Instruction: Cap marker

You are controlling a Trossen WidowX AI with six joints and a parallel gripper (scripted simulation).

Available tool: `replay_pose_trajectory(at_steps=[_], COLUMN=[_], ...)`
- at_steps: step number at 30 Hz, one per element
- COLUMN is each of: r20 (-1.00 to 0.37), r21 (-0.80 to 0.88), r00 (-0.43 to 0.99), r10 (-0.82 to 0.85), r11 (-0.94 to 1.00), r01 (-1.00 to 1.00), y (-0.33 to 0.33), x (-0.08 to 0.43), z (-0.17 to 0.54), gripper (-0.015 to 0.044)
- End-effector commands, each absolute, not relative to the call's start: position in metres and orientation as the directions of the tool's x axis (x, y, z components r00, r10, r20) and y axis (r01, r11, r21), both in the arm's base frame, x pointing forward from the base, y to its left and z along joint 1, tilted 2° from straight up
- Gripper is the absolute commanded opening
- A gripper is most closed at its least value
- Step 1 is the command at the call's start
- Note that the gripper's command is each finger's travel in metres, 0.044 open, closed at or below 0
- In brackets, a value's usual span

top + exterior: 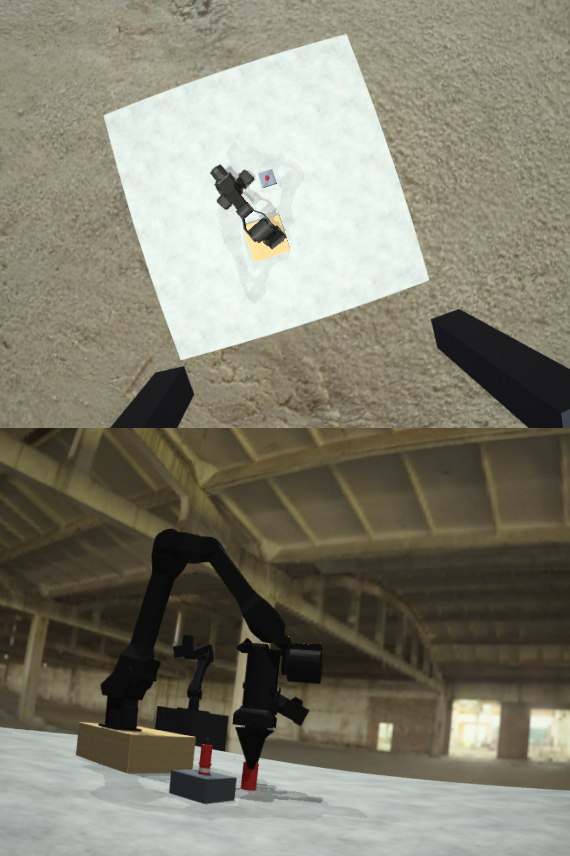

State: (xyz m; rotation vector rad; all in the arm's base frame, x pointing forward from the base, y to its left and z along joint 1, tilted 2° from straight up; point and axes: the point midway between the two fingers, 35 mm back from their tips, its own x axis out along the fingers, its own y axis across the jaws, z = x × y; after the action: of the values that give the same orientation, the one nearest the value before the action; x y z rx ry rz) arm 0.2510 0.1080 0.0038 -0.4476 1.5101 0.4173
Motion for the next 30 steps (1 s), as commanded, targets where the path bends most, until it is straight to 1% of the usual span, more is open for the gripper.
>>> replay_pose_trajectory(at_steps=[1,16,20,29,30], r20=[-1.000,-1.000,-1.000,-1.000,-1.000], r21=[-0.018,-0.018,-0.018,-0.018,-0.018], r00=[0.009,0.008,0.008,0.008,0.008], r10=[-0.016,-0.016,-0.016,-0.016,-0.016], r11=[0.847,0.847,0.847,0.847,0.847], r01=[-0.531,-0.531,-0.531,-0.531,-0.531], y=[0.107,0.106,0.106,0.106,0.106], x=[0.249,0.248,0.248,0.248,0.248], z=[-0.005,-0.025,-0.025,-0.025,-0.024], gripper=[0.0237,0.0237,0.0132,0.0072,0.0046])
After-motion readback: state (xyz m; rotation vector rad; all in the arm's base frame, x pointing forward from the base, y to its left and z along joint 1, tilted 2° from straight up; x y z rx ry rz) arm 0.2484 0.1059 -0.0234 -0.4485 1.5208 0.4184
